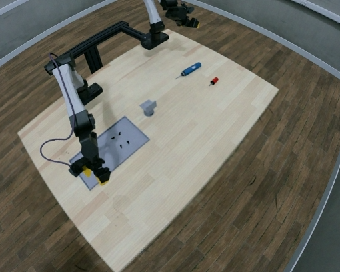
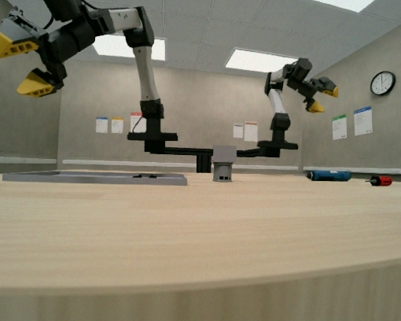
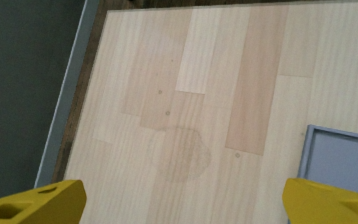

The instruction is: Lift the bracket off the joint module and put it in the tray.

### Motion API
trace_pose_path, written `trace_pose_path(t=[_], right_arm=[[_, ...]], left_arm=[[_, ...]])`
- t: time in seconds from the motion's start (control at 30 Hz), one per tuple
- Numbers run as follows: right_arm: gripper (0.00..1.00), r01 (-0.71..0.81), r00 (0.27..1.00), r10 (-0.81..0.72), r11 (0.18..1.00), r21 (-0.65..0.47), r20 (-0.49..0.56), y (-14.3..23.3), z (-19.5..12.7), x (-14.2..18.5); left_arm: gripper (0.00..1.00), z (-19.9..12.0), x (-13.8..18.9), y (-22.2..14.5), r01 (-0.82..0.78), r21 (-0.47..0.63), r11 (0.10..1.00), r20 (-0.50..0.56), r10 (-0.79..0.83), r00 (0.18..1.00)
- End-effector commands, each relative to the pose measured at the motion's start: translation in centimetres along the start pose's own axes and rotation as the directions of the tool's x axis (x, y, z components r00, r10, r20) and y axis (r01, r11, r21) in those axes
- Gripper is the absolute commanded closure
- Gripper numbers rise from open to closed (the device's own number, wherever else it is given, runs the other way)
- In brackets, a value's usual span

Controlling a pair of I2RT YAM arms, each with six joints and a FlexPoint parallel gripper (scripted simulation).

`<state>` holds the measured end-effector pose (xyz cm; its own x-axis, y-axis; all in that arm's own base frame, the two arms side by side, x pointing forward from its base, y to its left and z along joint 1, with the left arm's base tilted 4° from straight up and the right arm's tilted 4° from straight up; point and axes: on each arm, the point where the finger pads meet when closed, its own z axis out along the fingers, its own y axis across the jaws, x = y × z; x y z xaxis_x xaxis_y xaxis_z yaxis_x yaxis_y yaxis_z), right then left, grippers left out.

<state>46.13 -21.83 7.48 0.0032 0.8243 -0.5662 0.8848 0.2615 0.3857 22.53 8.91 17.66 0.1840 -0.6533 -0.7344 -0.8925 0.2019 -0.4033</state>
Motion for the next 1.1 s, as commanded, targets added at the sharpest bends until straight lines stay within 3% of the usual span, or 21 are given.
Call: trace_pose_path(t=[0.0, 0.63, 0.83, 0.93, 1.07], right_arm=[[0.0, -0.001, 1.0, 0.001, 1.0, -0.016, 0.01, 0.6, -0.4, -0.4], [0.0, 0.008, 1.0, -0.008, 1.0, -0.03, 0.01, 0.8, -0.5, -0.4], [0.0, 0.064, 0.998, -0.063, 0.995, -0.082, 0.012, 1.3, -1.8, 0.1], [0.0, 0.121, 0.993, -0.121, 0.987, -0.11, 0.006, 1.1, -2.6, 1.1], [0.0, 0.17, 0.985, -0.172, 0.977, -0.131, -0.003, 0.7, -3.3, 2.2]], left_arm=[[0.0, -0.2, -0.2, -0.3, 0.011, 0.013, 1.0, 0.001, -0.011, 1.0], [0.0, -0.2, 0.1, -0.5, -0.007, 0.02, 1.0, -0.021, 0.008, 1.0], [0.0, -0.5, 2.4, -1.6, -0.182, 0.068, 0.981, -0.155, 0.191, 0.969], [0.0, -0.9, 4.6, -2.2, -0.33, 0.145, 0.933, -0.254, 0.358, 0.899], [0.0, -1.3, 6.2, -2.8, -0.426, 0.224, 0.877, -0.311, 0.478, 0.821]])
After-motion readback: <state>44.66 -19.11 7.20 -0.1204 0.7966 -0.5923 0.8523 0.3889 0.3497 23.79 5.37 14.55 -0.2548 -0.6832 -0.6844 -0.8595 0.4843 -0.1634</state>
